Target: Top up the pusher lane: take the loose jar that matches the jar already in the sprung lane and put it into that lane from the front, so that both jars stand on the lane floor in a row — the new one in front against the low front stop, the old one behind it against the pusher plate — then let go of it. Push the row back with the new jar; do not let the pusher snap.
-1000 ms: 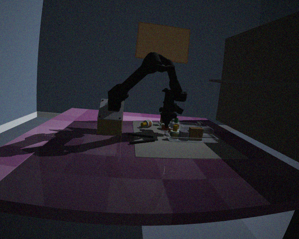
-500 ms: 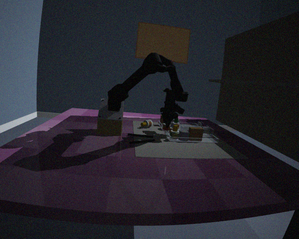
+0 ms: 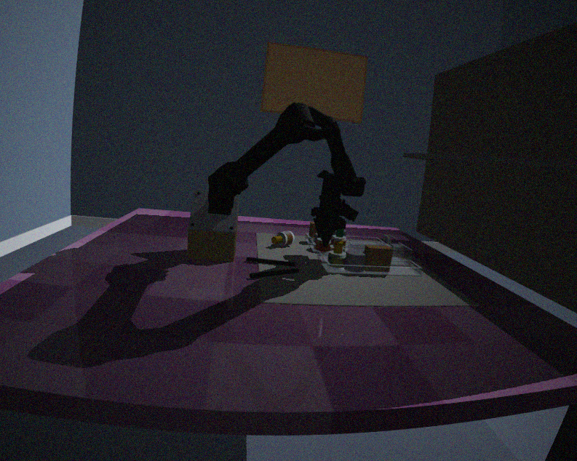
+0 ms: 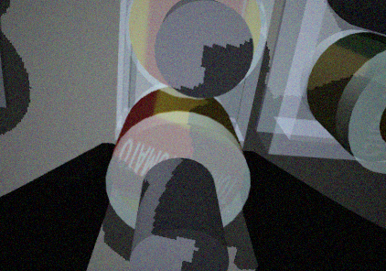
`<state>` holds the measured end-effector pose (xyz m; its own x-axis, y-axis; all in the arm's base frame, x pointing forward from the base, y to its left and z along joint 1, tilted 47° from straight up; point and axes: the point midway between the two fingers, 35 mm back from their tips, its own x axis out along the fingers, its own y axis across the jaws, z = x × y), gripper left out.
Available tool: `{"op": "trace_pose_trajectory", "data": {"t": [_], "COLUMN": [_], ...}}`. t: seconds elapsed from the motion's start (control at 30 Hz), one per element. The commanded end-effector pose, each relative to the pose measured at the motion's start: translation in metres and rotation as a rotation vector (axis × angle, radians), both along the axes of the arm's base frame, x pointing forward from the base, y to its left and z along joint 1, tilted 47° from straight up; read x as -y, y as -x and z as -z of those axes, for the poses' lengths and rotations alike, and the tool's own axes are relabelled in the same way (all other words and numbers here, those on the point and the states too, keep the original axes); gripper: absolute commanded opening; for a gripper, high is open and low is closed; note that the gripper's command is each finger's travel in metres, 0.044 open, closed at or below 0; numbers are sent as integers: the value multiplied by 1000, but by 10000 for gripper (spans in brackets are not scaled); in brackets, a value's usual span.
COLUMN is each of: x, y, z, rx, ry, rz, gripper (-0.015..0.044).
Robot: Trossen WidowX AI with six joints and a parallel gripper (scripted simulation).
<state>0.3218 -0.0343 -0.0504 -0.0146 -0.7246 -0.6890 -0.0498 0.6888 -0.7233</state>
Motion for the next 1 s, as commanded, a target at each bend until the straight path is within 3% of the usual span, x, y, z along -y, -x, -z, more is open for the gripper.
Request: {"op": "trace_pose_trajectory", "data": {"t": [0.0, 0.97], "x": [0, -1], "y": [-16, -25], "z": [-4, -6], "rx": [42, 43], "ry": [0, 0], "rz": [-2, -2], "gripper": [0, 0]}}
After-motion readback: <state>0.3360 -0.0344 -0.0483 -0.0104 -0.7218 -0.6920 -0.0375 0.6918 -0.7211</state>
